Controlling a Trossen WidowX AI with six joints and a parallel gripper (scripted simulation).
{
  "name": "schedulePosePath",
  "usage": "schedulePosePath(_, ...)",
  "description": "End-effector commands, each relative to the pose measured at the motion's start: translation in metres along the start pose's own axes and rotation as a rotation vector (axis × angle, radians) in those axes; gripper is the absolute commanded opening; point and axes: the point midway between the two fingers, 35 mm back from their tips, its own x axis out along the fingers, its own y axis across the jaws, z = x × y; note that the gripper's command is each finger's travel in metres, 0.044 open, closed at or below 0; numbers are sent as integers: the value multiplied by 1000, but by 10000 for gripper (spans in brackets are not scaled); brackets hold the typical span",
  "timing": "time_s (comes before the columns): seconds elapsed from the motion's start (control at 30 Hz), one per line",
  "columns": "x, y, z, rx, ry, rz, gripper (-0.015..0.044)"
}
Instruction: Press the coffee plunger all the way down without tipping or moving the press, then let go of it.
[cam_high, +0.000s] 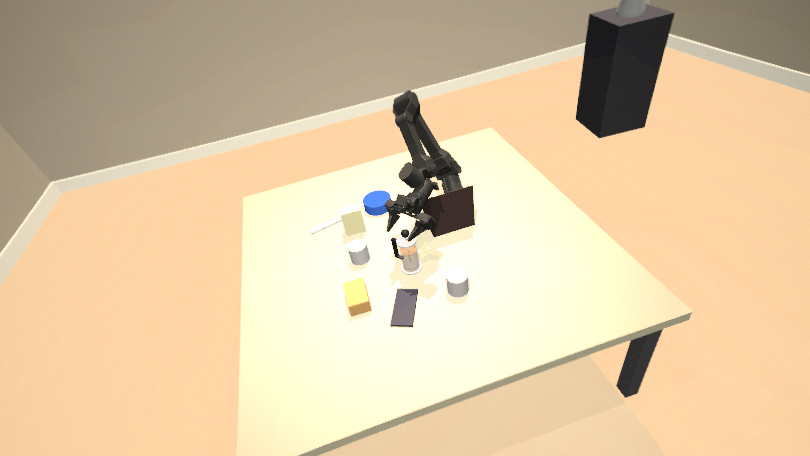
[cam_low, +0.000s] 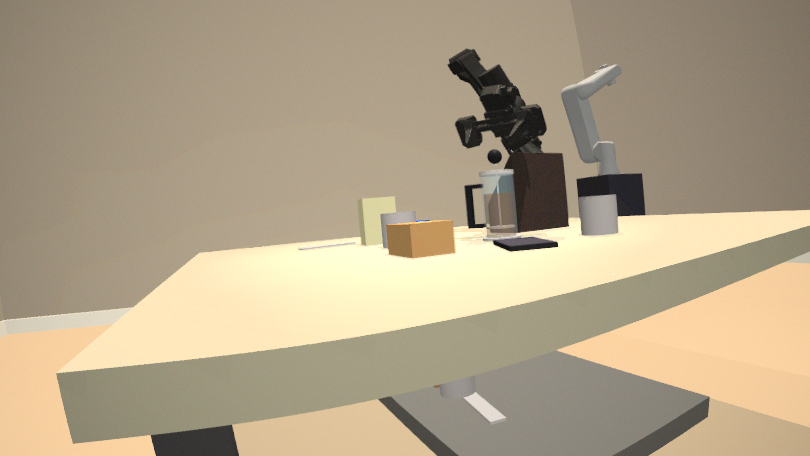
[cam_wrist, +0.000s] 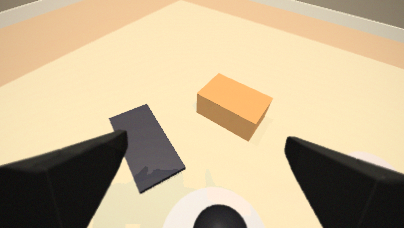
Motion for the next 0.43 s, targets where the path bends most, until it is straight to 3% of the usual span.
schedulePosePath(0.0, -20, -1, 19, 8, -10, -4, 440)
schedulePosePath(0.2, -59, -6, 33, 0, -5, -10, 440)
schedulePosePath(0.4, -58, -6, 33, 1, -5, -12, 440)
